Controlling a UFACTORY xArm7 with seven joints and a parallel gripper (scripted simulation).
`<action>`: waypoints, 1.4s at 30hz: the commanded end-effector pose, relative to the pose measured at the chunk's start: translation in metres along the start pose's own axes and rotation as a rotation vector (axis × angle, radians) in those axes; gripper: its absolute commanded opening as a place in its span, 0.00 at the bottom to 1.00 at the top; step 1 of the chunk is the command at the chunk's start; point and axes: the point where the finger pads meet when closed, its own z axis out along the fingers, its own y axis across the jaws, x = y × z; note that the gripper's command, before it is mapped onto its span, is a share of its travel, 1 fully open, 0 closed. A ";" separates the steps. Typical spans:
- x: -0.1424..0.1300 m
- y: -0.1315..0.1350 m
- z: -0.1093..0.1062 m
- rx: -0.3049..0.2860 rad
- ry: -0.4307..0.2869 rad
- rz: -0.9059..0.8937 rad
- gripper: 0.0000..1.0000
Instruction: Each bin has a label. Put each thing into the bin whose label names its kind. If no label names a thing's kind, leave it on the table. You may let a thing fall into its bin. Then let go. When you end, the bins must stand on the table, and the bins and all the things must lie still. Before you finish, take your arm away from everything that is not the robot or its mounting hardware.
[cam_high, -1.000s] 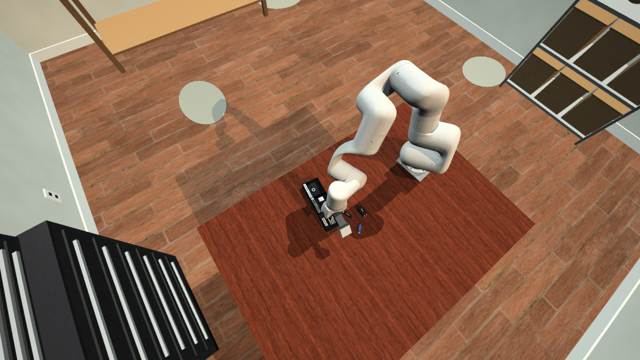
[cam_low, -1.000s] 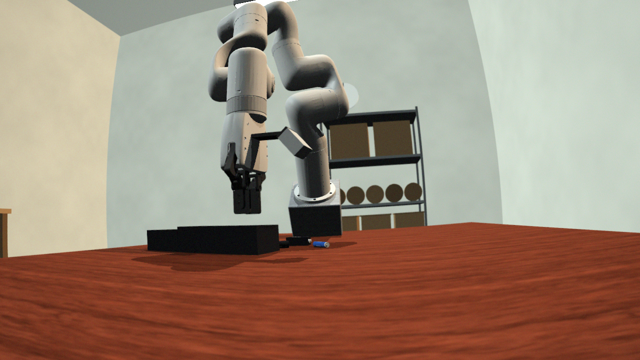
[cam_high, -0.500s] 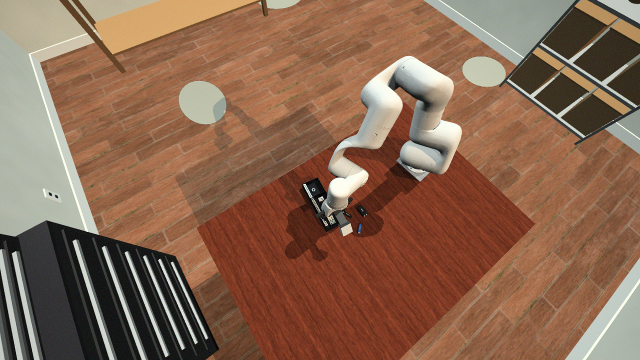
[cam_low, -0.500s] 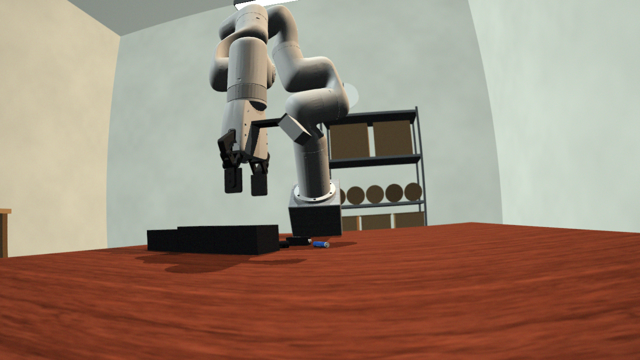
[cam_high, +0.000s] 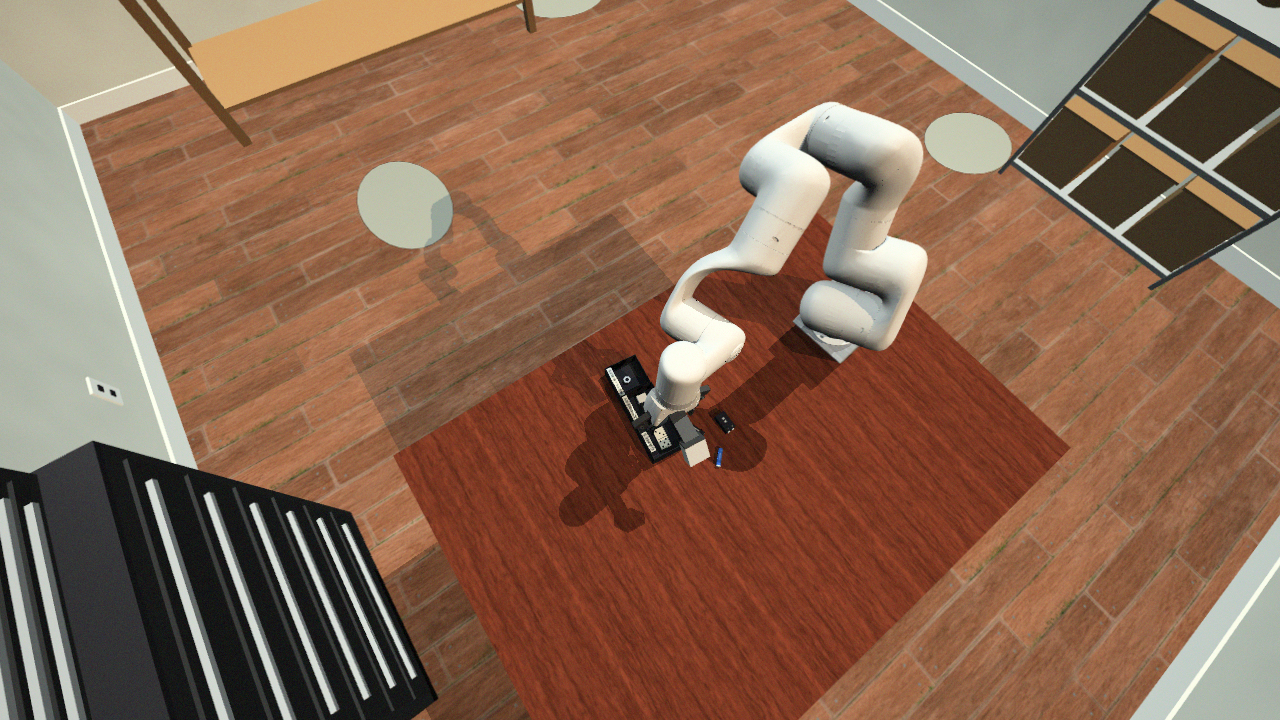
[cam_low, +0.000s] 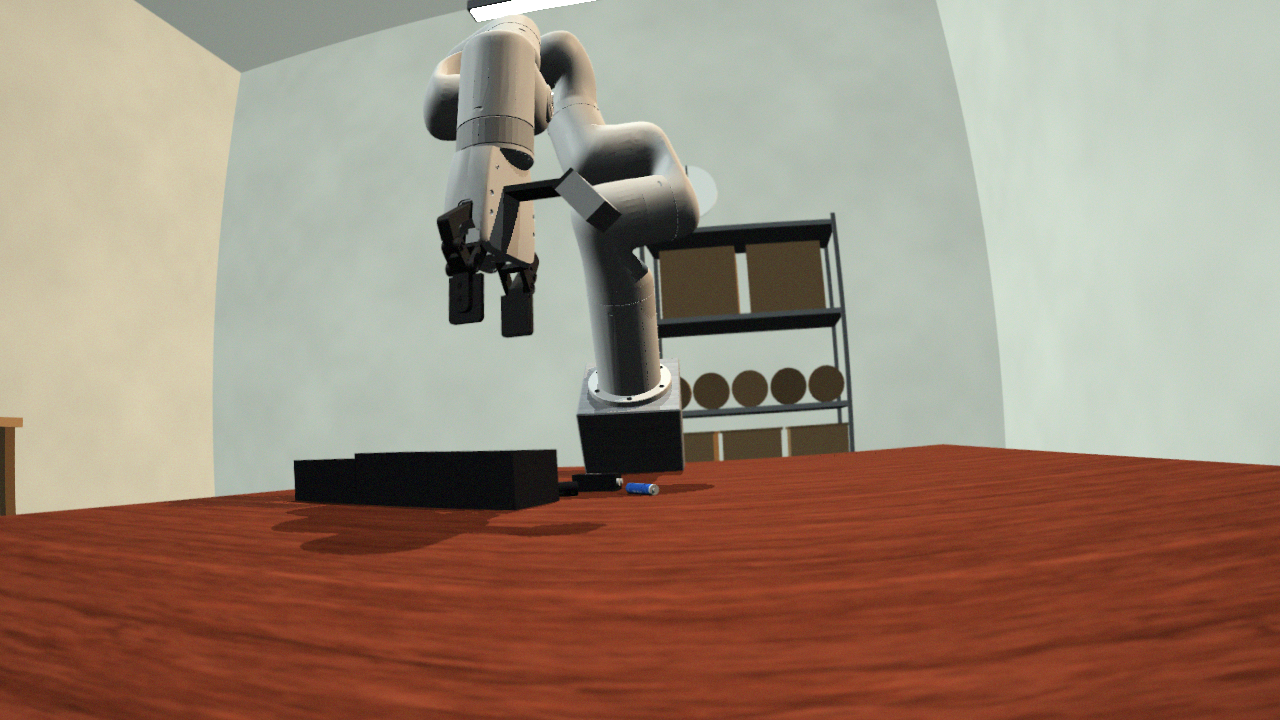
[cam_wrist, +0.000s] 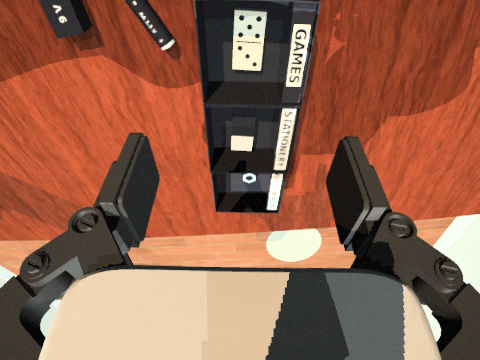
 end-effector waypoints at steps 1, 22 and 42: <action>0.000 0.001 -0.019 -0.003 0.000 0.001 1.00; 0.000 0.001 -0.059 -0.003 0.000 0.001 1.00; 0.000 0.001 -0.059 -0.003 0.000 0.001 1.00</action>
